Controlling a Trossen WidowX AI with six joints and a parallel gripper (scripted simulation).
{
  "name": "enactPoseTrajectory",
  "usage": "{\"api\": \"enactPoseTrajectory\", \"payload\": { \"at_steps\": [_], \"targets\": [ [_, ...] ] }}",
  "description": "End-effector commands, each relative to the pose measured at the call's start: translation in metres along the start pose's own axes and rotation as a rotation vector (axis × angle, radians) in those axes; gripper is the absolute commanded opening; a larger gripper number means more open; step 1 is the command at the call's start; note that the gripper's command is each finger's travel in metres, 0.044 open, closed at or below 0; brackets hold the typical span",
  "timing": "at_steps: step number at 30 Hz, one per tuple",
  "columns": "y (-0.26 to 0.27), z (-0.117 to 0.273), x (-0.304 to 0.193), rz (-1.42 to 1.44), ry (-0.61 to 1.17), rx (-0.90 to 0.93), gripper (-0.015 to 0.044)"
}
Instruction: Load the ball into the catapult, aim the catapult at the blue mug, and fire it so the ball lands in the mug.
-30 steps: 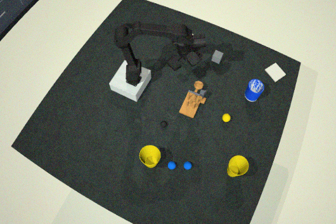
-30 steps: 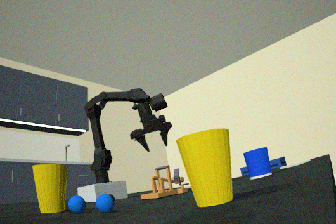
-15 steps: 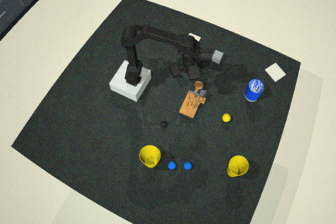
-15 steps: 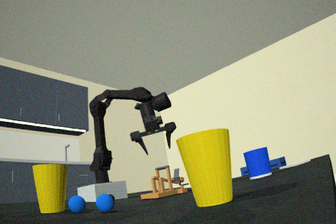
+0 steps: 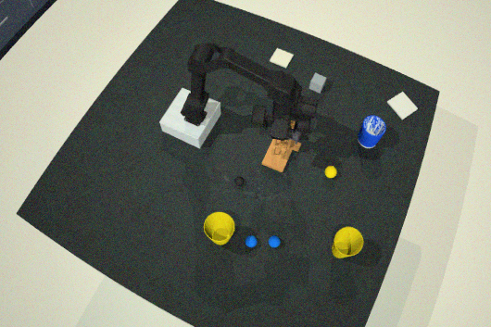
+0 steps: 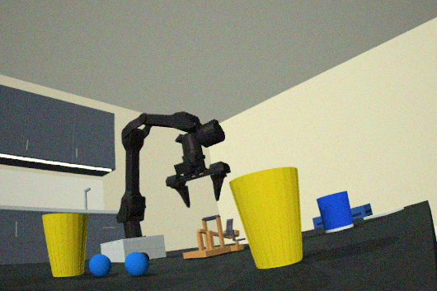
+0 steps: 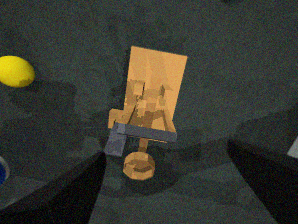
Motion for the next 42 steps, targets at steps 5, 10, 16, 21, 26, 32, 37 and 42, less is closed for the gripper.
{"api": "enactPoseTrajectory", "payload": {
  "at_steps": [5, 10, 16, 21, 26, 32, 37, 42],
  "targets": [
    [-0.002, -0.013, 0.037, -0.251, -0.029, -0.035, 0.0440],
    [-0.003, -0.014, 0.040, -0.272, -0.031, -0.039, 0.0440],
    [-0.005, -0.061, 0.039, -0.272, -0.031, -0.039, 0.0440],
    [-0.005, -0.062, 0.039, -0.272, -0.031, -0.039, 0.0440],
    [-0.005, -0.070, 0.039, -0.272, -0.031, -0.039, 0.0440],
    [-0.005, -0.080, 0.039, -0.272, -0.031, -0.039, 0.0440],
    [-0.005, -0.088, 0.039, -0.272, -0.031, -0.039, 0.0440],
    [-0.005, -0.096, 0.039, -0.272, -0.031, -0.039, 0.0440]
  ]
}}
Point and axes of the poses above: the point midway between the two fingers, 35 mm back from their tips, its own z axis back along the fingers, its own y axis across the jaws, x = y × z, the point moved 2 cm from there along z, back along the fingers, and after that the axes turned 12 degrees about z, right-handed, at the moved point
